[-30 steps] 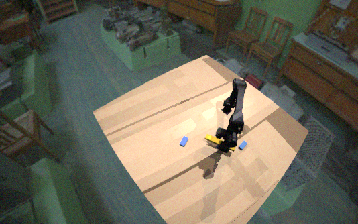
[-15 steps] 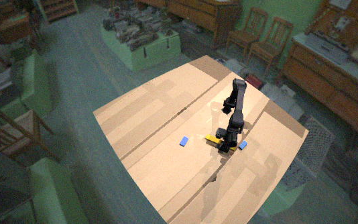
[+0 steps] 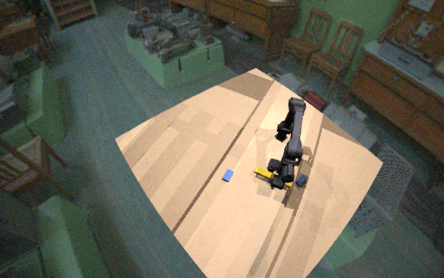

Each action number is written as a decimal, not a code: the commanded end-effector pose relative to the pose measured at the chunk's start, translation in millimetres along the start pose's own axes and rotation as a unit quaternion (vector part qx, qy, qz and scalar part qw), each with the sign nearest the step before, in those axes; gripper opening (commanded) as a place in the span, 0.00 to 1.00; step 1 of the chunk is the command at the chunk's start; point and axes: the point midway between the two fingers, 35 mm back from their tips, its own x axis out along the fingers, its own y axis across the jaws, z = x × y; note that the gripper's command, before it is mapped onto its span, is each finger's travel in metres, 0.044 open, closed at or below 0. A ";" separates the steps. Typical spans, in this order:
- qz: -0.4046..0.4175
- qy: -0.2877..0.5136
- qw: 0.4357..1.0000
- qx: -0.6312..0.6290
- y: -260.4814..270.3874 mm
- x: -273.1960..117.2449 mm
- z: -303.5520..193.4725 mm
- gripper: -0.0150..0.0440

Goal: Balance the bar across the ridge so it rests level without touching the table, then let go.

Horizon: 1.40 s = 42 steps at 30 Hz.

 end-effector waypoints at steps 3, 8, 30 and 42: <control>0.000 0.000 1.000 0.000 0.0 0.0 0.0 0.25; 0.000 0.000 1.000 0.000 0.0 0.0 0.0 0.25; 0.000 0.000 1.000 0.000 0.0 0.0 0.0 0.54; 0.000 0.000 1.000 0.000 0.0 0.0 0.0 0.54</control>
